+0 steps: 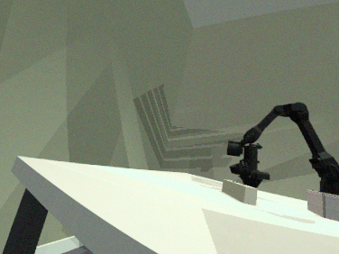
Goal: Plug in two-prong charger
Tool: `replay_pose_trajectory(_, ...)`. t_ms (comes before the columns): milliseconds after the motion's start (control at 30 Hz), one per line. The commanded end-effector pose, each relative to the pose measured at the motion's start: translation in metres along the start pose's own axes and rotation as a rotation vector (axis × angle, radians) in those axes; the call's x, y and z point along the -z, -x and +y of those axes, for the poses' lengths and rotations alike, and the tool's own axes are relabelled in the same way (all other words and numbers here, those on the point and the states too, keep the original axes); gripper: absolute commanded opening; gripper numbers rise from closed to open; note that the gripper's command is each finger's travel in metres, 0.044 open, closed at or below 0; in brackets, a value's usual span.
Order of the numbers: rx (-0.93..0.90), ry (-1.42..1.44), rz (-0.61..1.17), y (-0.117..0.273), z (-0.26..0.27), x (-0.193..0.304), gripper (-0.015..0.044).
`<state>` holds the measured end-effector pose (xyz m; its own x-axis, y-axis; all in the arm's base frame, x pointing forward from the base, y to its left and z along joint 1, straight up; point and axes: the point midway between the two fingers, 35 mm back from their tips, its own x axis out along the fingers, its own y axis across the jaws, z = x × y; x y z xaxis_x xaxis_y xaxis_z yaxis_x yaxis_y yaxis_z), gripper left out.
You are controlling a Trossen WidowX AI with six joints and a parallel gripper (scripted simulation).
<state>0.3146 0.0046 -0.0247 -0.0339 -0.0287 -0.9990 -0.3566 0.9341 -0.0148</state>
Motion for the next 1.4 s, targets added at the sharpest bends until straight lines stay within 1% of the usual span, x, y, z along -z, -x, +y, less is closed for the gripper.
replay_pose_trajectory(0, -0.004, -0.003, -0.001, 0.0003, 0.0006, -0.0016, 0.0)
replay_pose_trajectory(1367, -0.004, -0.003, -0.001, 0.0011, 0.0008, -0.0086, 0.0)
